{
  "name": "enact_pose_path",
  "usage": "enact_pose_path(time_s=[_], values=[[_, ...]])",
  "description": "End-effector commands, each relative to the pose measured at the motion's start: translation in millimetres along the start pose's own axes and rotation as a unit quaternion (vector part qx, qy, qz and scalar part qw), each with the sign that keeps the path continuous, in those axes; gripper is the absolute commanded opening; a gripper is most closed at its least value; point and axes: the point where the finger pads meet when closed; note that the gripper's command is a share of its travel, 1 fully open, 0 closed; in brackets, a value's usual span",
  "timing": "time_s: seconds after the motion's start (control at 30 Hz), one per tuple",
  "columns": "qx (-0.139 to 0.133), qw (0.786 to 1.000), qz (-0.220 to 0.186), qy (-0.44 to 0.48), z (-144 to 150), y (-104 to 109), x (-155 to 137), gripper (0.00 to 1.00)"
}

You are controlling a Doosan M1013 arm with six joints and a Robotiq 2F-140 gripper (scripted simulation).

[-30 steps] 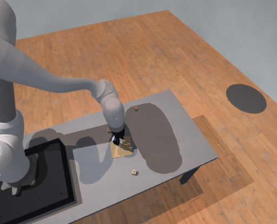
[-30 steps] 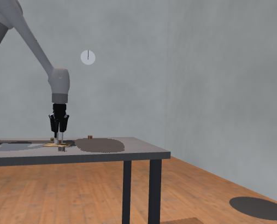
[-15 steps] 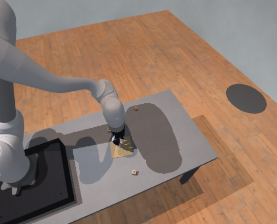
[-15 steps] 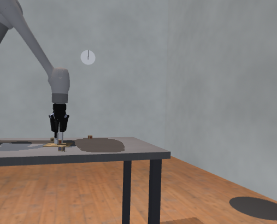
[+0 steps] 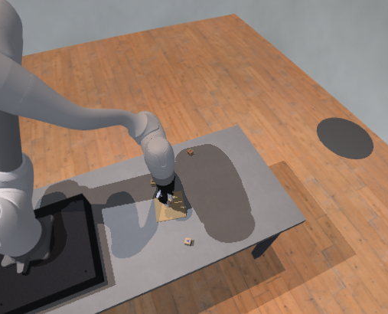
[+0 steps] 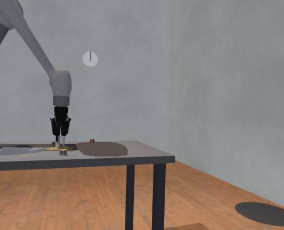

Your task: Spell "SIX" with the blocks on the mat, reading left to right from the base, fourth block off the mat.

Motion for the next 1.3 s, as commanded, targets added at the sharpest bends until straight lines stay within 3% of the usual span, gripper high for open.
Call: enact_pose_path(time_s=[0.0, 0.17, 0.37, 0.43, 0.67, 1.27], values=[[0.000, 1.000, -0.001, 0.002, -1.7, -2.8, -2.0, 0.13], [0.000, 1.000, -0.001, 0.002, -1.7, 10.8, -1.9, 0.13], [0.000, 1.000, -0.001, 0.002, -1.7, 52.2, -1.8, 0.13], [0.000, 1.000, -0.001, 0.002, -1.7, 52.2, -1.8, 0.13], [0.000, 1.000, -0.001, 0.002, -1.7, 92.8, -1.8, 0.13], [0.000, 1.000, -0.001, -0.027, -2.0, 96.7, -1.9, 0.13]])
Point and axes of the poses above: the point where the finger pads meet when closed, its own y axis back along the fingers, its own z axis across the jaws, x = y × z, and after that the axes turned 5 degrees about y, right-handed
